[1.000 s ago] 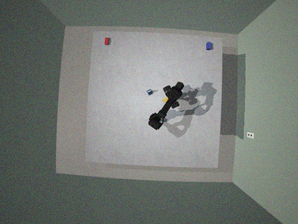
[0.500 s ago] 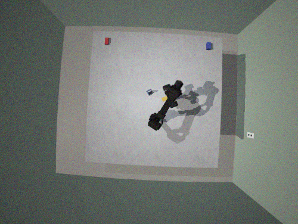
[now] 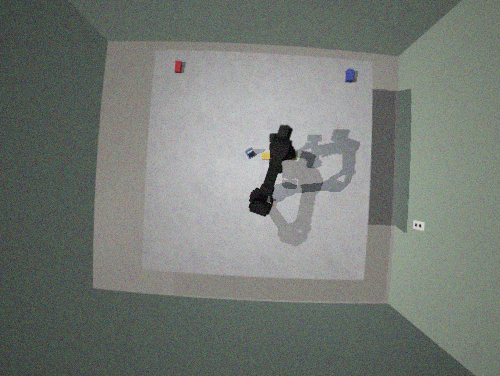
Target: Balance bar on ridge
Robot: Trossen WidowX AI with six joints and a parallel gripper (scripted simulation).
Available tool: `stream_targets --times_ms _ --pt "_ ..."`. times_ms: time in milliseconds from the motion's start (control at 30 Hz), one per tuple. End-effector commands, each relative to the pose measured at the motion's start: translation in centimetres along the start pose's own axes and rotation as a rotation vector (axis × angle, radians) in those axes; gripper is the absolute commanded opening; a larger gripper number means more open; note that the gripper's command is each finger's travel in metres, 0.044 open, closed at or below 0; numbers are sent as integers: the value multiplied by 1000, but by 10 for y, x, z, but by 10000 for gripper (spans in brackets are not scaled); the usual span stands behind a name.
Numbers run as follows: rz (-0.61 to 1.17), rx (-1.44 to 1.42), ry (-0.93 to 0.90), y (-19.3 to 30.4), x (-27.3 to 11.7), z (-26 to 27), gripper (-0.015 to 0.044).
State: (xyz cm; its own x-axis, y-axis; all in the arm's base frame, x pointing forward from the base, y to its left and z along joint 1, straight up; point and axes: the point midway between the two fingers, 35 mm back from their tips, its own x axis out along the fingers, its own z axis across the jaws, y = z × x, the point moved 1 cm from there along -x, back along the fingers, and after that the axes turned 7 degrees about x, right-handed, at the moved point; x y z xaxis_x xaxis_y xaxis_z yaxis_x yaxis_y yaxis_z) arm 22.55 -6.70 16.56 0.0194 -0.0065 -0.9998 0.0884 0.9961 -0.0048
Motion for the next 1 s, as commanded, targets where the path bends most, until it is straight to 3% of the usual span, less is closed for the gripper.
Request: stream_targets --times_ms 0,967 --pt "2 102 0 13 -1 7 0" --pt "10 831 3 115 -3 29 0"
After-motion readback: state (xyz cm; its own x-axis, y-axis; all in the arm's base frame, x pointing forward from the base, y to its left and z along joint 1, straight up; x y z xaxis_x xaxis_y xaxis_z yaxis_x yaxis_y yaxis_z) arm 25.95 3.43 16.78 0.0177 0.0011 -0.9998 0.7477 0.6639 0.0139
